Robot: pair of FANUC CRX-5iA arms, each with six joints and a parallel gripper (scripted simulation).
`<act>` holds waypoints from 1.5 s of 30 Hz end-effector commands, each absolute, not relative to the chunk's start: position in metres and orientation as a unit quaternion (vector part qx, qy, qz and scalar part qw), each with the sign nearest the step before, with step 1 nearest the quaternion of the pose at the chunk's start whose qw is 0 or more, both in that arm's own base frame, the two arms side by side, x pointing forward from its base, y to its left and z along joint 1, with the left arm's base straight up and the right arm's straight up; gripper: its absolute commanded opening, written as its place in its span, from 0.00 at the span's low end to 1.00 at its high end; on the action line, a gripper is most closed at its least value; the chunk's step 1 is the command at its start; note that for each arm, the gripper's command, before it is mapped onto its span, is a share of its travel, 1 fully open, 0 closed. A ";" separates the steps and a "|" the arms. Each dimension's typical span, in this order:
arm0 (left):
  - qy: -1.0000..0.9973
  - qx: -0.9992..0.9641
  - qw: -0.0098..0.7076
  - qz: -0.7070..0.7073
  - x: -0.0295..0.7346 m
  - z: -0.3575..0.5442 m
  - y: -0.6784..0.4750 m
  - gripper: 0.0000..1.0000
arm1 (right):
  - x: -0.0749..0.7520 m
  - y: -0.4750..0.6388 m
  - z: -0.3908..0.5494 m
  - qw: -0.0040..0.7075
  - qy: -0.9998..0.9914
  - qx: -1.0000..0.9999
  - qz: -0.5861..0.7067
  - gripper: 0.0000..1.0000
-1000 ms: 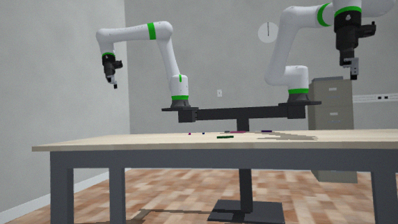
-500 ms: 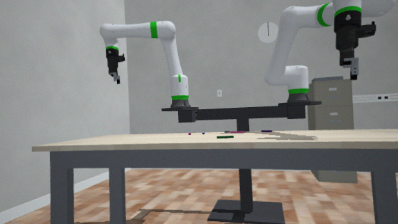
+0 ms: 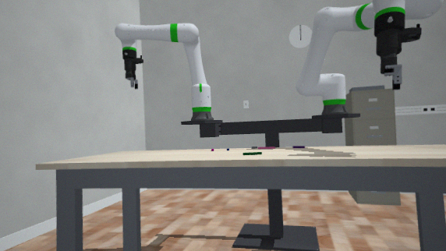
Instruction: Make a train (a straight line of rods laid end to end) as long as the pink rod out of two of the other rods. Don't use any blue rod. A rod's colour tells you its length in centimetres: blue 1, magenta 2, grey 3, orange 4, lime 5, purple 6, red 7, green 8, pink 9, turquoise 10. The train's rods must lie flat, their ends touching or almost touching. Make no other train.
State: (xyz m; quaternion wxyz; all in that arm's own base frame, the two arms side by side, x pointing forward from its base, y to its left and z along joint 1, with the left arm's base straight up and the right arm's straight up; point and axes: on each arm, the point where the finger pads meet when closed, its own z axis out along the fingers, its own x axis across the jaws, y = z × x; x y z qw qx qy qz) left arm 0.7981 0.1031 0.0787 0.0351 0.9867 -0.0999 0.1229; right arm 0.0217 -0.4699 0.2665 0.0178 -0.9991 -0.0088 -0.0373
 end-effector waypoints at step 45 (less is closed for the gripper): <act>0.029 0.993 0.059 0.093 0.792 0.052 -0.020 1.00 | -0.017 -0.475 0.290 0.000 0.018 -1.000 0.000 1.00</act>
